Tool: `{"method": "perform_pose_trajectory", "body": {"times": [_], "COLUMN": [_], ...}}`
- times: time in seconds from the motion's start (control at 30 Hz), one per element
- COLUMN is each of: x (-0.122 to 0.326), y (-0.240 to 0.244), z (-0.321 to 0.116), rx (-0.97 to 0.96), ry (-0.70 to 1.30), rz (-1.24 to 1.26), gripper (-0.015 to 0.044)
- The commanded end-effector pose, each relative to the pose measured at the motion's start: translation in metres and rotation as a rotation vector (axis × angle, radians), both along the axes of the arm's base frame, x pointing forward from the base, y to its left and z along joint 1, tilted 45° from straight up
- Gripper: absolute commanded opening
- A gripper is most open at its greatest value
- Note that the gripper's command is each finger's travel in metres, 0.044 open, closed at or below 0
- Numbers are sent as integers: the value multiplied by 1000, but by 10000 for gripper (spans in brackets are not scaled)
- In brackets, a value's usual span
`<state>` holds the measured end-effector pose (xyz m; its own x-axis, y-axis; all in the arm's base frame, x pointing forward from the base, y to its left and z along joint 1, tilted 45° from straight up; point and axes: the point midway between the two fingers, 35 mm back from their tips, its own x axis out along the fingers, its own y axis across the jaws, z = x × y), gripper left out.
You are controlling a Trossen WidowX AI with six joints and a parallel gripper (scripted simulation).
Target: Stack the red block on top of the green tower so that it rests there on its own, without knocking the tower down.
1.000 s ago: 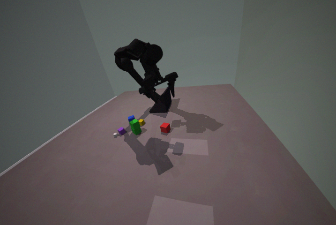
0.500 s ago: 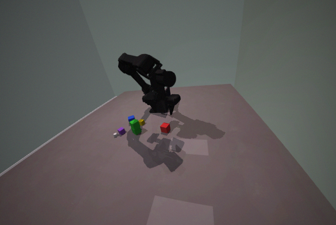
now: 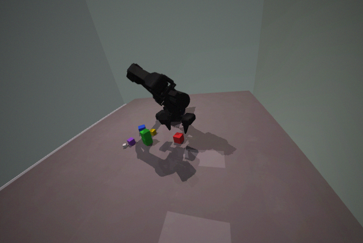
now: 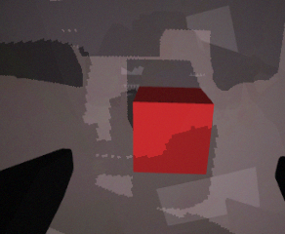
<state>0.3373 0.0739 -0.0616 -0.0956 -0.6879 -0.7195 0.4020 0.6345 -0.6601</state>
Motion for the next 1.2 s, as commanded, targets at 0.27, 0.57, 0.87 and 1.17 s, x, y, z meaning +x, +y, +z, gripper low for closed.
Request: {"method": "perform_pose_trajectory", "body": {"times": [0.27, 0.57, 0.87, 1.17], "x": [0, 0, -2, -3], "y": [-10, -20, -30, -36], "z": [-11, -21, -31, -36], "rx": [-1, -2, -2, -3], "ry": [-5, -5, -5, -5], "rz": [10, 10, 10, 10], "gripper": [440, 440, 440, 440]}}
